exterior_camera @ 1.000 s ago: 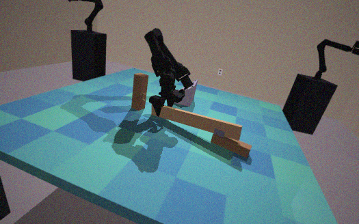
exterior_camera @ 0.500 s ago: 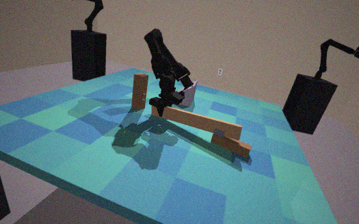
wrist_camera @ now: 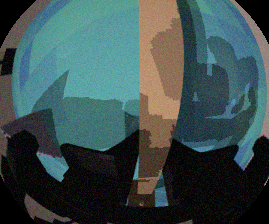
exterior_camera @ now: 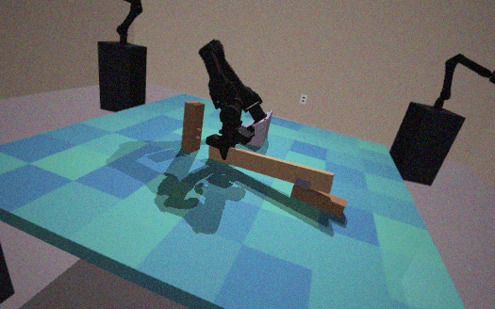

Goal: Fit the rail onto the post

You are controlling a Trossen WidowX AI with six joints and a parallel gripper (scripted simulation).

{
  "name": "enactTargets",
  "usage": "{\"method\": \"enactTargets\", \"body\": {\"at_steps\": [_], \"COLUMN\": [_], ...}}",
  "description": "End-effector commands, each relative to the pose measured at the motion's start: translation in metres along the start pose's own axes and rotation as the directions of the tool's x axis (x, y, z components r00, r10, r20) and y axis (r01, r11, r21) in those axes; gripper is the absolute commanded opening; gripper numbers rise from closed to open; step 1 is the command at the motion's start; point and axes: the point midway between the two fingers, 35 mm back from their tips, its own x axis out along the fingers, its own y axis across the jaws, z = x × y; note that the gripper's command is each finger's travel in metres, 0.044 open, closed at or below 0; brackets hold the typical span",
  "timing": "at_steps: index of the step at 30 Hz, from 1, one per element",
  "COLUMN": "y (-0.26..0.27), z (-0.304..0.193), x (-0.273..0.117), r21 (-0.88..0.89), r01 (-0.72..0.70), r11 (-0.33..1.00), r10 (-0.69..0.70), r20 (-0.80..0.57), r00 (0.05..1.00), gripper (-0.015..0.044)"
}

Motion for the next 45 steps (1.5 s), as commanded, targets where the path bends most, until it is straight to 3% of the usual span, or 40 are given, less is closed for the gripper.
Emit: {"method": "enactTargets", "body": {"at_steps": [1, 45], "y": [0.000, -0.002], "z": [0.000, 0.000], "x": [0.002, -0.019], "r21": [-0.001, -0.001], "r01": [-0.001, -0.001], "r11": [1.000, 1.000], "r10": [0.001, 0.001], "r20": [-0.005, -0.004], "r00": [1.000, 1.000], "gripper": [0.0000, 0.0000]}}
